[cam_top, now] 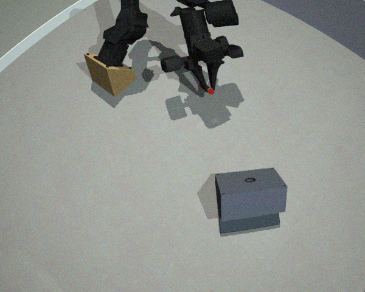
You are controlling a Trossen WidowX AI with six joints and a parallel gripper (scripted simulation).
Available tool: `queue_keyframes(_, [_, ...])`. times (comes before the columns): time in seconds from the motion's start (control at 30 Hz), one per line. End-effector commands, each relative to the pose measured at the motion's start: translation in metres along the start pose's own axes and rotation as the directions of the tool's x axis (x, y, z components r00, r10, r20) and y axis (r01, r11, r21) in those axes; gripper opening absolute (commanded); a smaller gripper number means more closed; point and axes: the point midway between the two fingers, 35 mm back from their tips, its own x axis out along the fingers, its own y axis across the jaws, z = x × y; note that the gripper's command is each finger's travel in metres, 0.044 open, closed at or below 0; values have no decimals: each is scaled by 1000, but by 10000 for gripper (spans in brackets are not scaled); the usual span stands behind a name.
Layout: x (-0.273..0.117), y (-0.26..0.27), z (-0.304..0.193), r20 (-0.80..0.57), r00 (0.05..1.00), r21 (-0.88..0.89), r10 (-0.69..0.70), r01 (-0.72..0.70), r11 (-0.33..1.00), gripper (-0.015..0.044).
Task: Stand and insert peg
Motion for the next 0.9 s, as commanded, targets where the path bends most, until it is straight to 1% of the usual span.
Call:
queue_keyframes(0.0, [-2, -1, -1, 35, 999, 5, -1, 1, 1000, 50])
queue_keyframes(0.87, [-16, -1, -11, 256, 967, 8, -2, 0, 1000, 50])
